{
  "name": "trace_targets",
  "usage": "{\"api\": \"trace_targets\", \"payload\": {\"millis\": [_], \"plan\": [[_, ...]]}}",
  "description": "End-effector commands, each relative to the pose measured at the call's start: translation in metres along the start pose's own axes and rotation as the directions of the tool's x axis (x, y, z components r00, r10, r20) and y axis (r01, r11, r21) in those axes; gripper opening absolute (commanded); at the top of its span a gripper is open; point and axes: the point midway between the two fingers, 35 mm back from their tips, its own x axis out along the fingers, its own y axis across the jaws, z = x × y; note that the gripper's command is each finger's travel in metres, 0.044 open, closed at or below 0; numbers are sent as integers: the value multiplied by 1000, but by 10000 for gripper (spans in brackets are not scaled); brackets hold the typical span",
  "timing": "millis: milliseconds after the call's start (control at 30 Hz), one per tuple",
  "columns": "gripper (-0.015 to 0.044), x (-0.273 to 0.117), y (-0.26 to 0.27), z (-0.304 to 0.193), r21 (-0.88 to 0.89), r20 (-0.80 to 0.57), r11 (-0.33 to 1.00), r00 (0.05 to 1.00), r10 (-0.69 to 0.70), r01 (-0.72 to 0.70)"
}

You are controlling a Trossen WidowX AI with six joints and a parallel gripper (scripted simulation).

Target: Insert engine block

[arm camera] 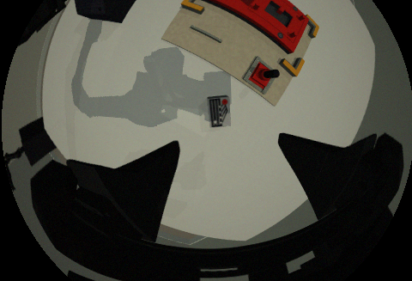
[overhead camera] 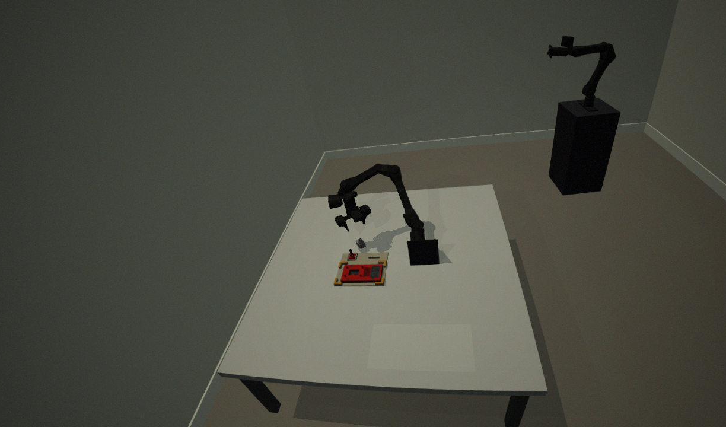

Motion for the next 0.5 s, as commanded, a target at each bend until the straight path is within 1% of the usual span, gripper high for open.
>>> {"api": "trace_targets", "payload": {"millis": [0,67,167,200,333,467], "plan": [[440,-1,1,3,-27,-3,1000,1000,5,-5],[440,11,0,2,-27,-2,1000,1000,3,-4],[440,57,0,2,-27,-4,1000,1000,4,-4],[440,66,1,2,-27,-5,1000,1000,5,-5],[440,70,2,2,-27,-6,1000,1000,6,-6],[440,84,2,2,-27,-7,1000,1000,6,-6]]}}
